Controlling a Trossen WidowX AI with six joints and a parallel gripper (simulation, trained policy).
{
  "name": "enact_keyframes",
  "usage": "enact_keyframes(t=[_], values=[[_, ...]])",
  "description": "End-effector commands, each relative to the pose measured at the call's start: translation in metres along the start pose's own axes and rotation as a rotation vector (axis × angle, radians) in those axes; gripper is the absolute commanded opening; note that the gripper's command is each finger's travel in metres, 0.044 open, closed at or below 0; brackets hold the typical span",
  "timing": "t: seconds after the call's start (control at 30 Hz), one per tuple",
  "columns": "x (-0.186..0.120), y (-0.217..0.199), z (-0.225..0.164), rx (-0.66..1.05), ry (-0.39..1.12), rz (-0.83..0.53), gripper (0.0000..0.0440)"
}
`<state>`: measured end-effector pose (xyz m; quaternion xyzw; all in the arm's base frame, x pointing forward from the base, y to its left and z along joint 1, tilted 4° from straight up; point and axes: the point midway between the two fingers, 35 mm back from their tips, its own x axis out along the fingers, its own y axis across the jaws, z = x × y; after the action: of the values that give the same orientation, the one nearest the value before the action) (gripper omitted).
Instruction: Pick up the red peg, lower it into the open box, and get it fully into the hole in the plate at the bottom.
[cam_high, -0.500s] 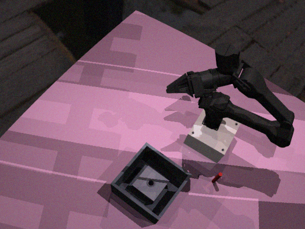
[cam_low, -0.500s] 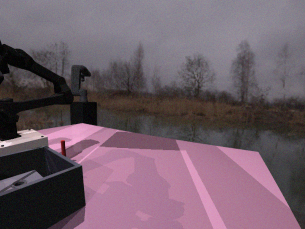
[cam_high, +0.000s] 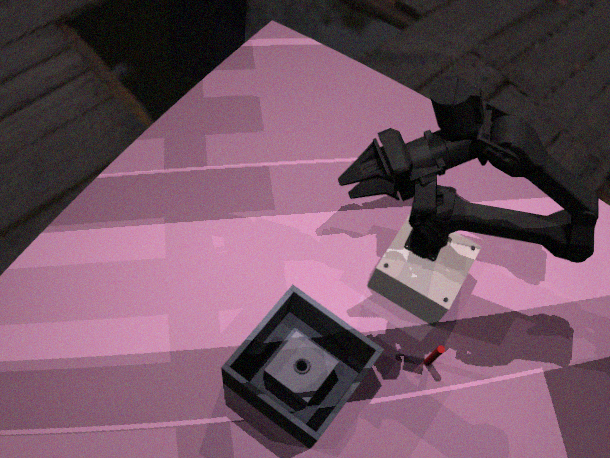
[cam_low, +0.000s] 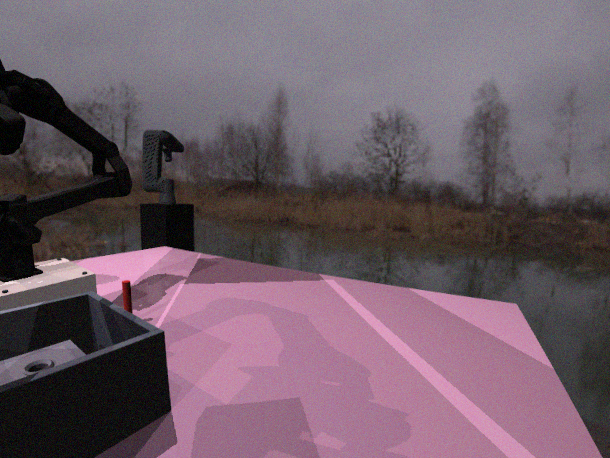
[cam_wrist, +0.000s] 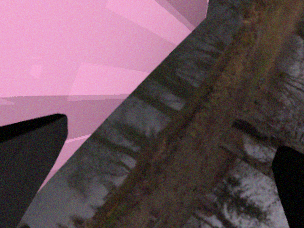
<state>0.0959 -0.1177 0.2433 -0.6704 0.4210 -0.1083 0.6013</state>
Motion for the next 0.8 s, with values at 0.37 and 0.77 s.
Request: enact_keyframes(t=[0.37, 0.77], values=[[0.0, -0.003, 0.016, 0.41, -0.128, 0.179, 0.044], [0.002, 0.003, 0.035, 0.741, -0.167, 0.417, 0.044]])
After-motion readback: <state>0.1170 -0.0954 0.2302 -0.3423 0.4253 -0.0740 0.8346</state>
